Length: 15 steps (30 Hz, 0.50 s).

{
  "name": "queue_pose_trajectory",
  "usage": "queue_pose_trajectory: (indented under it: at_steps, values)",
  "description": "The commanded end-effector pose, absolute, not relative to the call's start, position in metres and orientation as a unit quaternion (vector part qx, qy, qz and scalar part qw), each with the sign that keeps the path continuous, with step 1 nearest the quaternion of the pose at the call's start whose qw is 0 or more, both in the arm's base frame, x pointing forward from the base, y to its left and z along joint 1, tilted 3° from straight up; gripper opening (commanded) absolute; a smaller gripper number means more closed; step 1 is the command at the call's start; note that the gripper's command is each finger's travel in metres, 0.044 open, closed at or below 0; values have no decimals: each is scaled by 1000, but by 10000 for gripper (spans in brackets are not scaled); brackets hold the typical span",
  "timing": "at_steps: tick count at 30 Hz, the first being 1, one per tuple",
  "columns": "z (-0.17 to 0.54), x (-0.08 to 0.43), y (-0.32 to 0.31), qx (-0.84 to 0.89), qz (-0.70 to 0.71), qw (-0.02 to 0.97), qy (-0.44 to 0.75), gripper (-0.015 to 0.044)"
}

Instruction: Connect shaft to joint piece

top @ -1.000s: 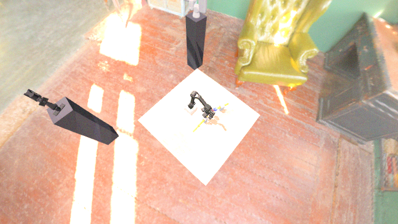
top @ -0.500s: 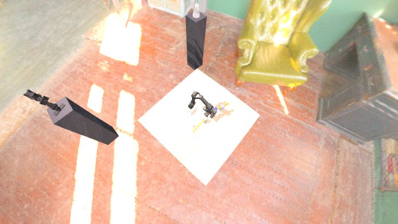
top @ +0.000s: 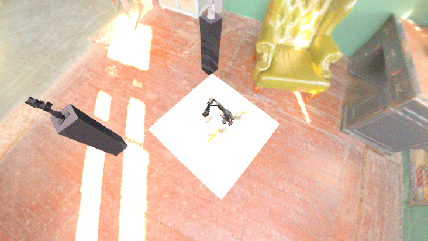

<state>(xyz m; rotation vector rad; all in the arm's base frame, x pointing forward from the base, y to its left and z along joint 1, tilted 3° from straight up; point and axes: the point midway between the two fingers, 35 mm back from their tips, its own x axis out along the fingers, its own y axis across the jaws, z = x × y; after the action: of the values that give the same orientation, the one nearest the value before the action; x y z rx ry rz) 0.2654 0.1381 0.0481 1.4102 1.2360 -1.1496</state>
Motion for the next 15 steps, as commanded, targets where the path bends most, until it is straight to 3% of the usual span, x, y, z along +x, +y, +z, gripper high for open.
queue_pose_trajectory:
  at_steps: [1,15]
  values:
    - [42,266,140,571,-467,454,499,440]
    - [22,267,143,571,-468,454,499,440]
